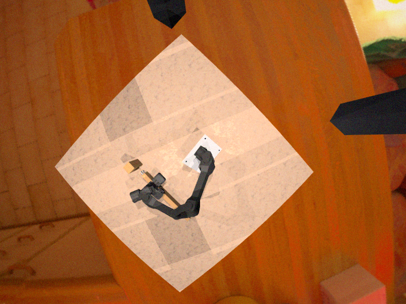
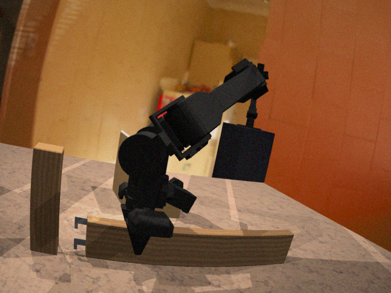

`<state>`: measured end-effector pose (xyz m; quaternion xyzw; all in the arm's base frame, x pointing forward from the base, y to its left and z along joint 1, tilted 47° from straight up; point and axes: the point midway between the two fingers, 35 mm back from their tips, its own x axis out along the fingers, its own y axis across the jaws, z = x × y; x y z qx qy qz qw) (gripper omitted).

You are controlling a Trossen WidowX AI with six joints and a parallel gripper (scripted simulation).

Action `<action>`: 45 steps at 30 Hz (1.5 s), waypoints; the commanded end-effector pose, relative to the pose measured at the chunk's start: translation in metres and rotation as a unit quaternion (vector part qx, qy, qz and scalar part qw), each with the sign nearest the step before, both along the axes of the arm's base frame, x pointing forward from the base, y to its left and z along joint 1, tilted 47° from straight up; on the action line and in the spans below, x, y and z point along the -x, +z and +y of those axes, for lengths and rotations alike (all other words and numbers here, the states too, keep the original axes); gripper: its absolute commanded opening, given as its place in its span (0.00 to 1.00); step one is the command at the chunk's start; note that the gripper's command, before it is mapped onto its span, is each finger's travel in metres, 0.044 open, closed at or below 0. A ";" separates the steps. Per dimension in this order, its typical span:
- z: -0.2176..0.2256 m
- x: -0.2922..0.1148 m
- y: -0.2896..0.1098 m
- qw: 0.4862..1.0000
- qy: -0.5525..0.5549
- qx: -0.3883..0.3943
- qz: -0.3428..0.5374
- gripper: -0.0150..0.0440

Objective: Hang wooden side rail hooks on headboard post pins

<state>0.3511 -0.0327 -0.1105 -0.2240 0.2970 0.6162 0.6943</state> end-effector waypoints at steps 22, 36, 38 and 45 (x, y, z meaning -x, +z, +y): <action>-0.004 0.000 0.003 1.000 -0.003 -0.001 0.001 0.25; -0.006 0.001 0.005 1.000 -0.003 -0.001 0.001 0.25; -0.006 0.001 0.005 1.000 -0.003 -0.001 0.001 0.25; -0.007 0.001 0.006 1.000 -0.003 -0.001 0.001 0.25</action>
